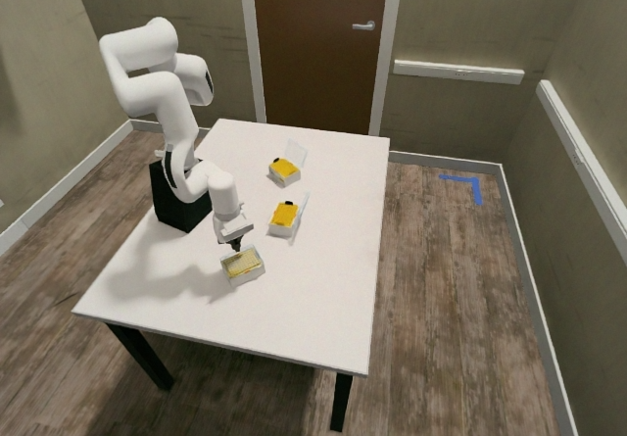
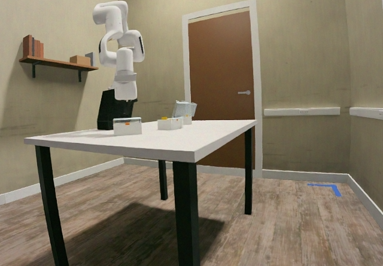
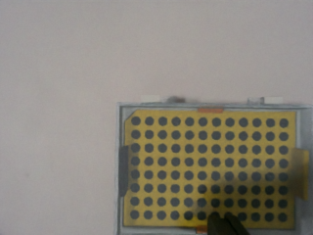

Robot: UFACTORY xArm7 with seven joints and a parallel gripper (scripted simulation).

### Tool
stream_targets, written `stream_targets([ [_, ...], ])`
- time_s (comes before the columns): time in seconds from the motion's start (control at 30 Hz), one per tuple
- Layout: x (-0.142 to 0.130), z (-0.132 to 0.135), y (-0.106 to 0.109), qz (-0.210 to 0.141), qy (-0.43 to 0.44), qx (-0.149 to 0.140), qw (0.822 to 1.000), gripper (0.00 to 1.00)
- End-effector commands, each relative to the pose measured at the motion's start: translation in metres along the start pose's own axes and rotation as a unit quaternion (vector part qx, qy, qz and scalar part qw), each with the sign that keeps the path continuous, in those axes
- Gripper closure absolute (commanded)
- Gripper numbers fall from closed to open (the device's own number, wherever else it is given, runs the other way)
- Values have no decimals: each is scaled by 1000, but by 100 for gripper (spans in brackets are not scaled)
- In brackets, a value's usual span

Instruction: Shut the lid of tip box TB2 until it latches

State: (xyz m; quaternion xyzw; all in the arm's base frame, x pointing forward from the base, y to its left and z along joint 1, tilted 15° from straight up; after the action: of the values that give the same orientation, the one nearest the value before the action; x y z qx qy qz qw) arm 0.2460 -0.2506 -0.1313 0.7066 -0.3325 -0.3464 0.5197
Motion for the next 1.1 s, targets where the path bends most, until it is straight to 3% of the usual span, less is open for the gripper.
stream_targets([
  [0.0, 2, 0, -6, 2, 0, 0, 1000, 100],
  [1.07, 2, 0, -13, 2, 0, 0, 1000, 100],
])
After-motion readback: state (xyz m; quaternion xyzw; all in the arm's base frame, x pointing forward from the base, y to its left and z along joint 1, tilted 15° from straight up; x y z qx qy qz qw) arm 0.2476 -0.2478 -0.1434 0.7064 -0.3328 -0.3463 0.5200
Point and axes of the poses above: the point where the finger pads meet when closed, its own y axis back along the fingers, its own z axis across the jaws, x = y × z, the point moved 2 cm from there along y, back along the fingers, and after that the axes turned 1 degree about -y, right-handed, at the moved point
